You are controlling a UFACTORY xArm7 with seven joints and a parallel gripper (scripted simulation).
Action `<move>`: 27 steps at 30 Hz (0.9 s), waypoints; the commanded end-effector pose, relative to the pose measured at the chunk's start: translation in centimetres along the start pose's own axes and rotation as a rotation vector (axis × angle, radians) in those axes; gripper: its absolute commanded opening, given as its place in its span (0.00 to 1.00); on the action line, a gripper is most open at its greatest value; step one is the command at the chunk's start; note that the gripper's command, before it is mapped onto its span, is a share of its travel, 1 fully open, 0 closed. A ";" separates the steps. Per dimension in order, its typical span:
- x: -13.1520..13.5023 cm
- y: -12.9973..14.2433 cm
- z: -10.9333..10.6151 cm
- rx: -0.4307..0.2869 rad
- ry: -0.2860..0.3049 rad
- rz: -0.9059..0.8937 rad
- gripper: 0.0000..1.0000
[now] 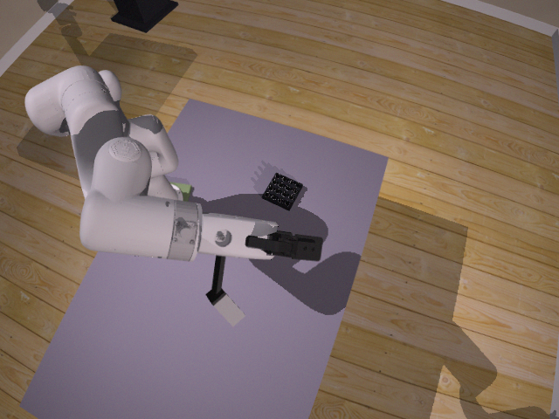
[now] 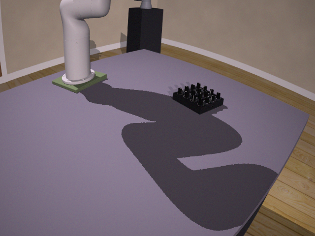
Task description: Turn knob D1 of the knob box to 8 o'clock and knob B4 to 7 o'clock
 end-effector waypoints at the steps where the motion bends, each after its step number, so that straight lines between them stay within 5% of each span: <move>1: -0.1 2.8 1.5 -0.026 0.021 -0.067 1.00; 12: -0.1 2.8 1.5 -0.026 0.021 -0.067 1.00; 13: 0.3 6.1 3.6 -0.061 0.056 -0.147 1.00; 24: 0.8 8.3 5.0 -0.083 0.080 -0.199 1.00; 25: 1.7 11.6 7.1 -0.119 0.120 -0.282 1.00; 27: 1.7 11.6 7.1 -0.119 0.120 -0.282 1.00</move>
Point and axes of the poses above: the point where the finger pads meet when closed, its own z axis out along the fingers, its own x axis across the jaws, y = z × x, the point moved 10 cm from there along -z, back along the fingers, and after that the axes turned 10 degrees about -z, right-handed, at the moved point
